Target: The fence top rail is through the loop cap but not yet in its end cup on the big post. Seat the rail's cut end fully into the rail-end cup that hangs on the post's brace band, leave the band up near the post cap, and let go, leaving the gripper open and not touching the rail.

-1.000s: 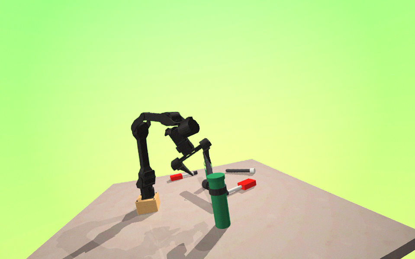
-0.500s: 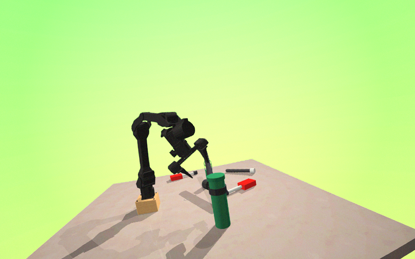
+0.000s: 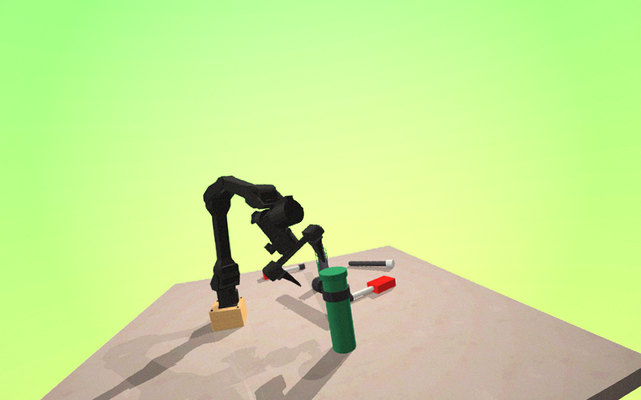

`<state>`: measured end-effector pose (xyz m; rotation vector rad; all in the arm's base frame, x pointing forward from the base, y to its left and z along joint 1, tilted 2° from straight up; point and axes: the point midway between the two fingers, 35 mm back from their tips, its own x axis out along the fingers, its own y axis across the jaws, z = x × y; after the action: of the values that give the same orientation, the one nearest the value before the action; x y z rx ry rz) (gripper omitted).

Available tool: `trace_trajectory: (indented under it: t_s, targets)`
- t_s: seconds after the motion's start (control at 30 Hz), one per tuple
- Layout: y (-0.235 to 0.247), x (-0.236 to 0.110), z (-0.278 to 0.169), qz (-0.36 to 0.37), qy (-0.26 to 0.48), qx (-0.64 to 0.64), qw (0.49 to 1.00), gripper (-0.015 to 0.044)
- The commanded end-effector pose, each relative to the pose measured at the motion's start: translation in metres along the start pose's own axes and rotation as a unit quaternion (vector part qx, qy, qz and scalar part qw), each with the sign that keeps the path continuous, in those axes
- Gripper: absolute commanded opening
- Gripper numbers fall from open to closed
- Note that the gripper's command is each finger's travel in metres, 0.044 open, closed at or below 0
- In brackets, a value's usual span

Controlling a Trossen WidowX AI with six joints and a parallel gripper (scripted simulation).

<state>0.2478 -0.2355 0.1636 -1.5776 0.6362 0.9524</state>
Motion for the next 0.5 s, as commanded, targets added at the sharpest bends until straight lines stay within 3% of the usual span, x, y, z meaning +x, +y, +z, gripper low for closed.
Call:
trace_trajectory:
  t_s: [0.0, 0.47]
  targets:
    - [0.001, 0.008, 0.001, 0.0, -0.004, 0.002, 1.0, 0.044]
    - [0.001, 0.031, 0.0, -0.001, -0.004, 0.002, 1.0, 0.044]
